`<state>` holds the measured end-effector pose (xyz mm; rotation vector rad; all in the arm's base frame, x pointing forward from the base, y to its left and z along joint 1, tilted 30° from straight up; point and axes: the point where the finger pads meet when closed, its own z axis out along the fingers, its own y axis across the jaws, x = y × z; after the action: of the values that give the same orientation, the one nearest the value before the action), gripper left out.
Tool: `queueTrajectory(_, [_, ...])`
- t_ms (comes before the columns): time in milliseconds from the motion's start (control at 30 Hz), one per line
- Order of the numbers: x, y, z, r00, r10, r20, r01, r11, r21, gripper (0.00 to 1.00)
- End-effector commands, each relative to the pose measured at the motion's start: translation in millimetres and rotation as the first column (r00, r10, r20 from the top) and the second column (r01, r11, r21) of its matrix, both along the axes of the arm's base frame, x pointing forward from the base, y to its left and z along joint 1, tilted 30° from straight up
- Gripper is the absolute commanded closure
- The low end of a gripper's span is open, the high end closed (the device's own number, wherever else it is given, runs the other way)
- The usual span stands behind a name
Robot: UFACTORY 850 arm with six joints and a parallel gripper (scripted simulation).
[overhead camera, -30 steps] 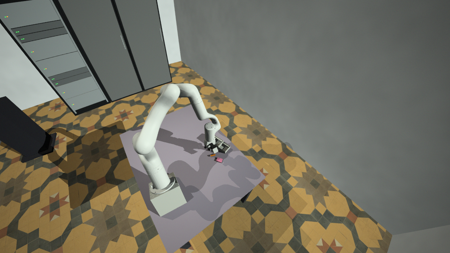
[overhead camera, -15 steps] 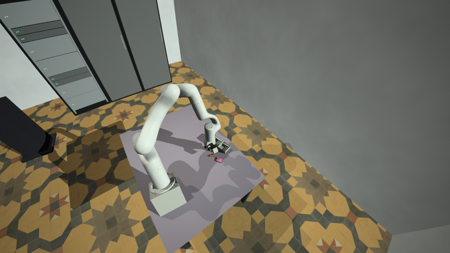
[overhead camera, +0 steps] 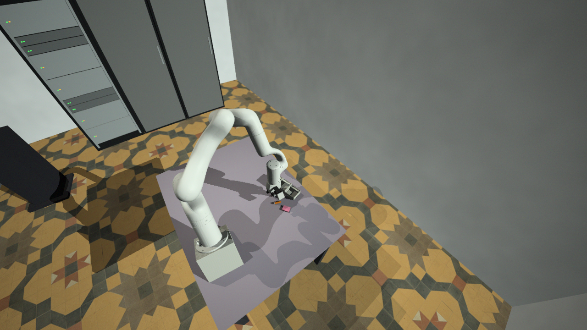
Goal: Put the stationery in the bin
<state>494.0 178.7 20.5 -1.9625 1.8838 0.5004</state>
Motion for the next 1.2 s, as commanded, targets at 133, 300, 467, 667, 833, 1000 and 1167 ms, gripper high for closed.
queueTrajectory(133, [1, -14, 24, 1.000, 0.000, 0.002, 0.000, 1.000, 0.000, 1.00])
queueTrajectory(300, [1, -18, 33, 1.000, 0.000, 0.002, 0.000, 1.000, 0.000, 1.00])
queueTrajectory(467, [1, -27, 47, 1.000, 0.000, 0.002, 0.000, 1.000, 0.000, 1.00])
queueTrajectory(667, [1, -28, 50, 1.000, 0.000, 0.002, 0.000, 1.000, 0.000, 1.00])
queueTrajectory(833, [1, -28, 50, 1.000, 0.000, 0.002, 0.000, 1.000, 0.000, 1.00])
queueTrajectory(1000, [1, -28, 50, 1.000, 0.000, 0.002, 0.000, 1.000, 0.000, 1.00])
queueTrajectory(1167, [1, -32, 56, 1.000, 0.000, 0.002, 0.000, 1.000, 0.000, 1.00])
